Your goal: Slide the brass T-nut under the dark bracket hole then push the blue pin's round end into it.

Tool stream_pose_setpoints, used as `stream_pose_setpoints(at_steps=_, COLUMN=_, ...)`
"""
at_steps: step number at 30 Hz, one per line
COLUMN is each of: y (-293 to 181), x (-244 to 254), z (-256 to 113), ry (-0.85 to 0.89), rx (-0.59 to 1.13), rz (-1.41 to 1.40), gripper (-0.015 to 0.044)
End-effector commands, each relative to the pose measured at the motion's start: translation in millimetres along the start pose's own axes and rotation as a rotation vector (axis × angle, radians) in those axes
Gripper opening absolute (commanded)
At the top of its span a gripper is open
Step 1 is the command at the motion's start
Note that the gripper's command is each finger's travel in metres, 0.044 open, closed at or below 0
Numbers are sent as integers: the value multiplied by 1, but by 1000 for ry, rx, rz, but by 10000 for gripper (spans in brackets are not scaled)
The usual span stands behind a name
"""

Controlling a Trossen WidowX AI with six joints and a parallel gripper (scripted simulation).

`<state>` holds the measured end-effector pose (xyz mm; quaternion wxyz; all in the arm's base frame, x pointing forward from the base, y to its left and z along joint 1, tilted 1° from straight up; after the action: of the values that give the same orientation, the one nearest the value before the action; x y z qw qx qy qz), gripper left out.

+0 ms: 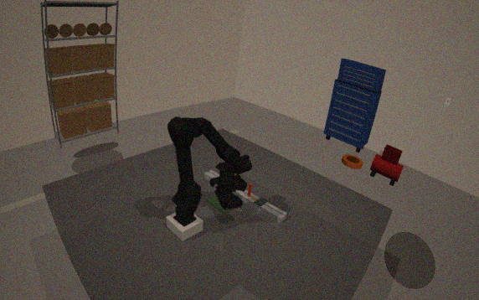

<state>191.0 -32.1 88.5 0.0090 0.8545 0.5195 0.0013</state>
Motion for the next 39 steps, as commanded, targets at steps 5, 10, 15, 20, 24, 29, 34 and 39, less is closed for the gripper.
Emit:
stream_pose_setpoints(at_steps=5, y=0, x=0, z=0, ry=2, rx=0, rz=-5, gripper=-118)
stream_pose_setpoints(at_steps=10, y=0, x=0, z=0, ry=2, rx=0, rz=-5, gripper=-150)
stream_pose_setpoints(at_steps=15, y=0, x=0, z=-4, ry=2, rx=0, rz=-5, gripper=-150)
stream_pose_setpoints(at_steps=20, y=0, x=0, z=-11, ry=2, rx=0, rz=-5, gripper=-150)
stream_pose_setpoints(at_steps=24, y=0, x=0, z=-17, ry=2, rx=0, rz=-5, gripper=-150)
stream_pose_setpoints(at_steps=29, y=-1, x=-1, z=-23, ry=2, rx=0, rz=-5, gripper=-150)
stream_pose_setpoints(at_steps=34, y=-1, x=-1, z=-26, ry=-1, rx=5, rz=0, gripper=-150)
stream_pose_setpoints(at_steps=39, y=0, x=0, z=-42, ry=0, rx=3, rz=-2, gripper=-150)
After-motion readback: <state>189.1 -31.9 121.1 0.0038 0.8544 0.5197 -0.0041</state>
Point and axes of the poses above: the point midway between the two fingers, 35 mm back from their tips, its own z axis out along the fingers, its own x axis across the jaws, y = z × x, the point moved 8 cm from there along -z, back along the fingers, and after that the axes turned 4 degrees about z, right-handed, at the moved point
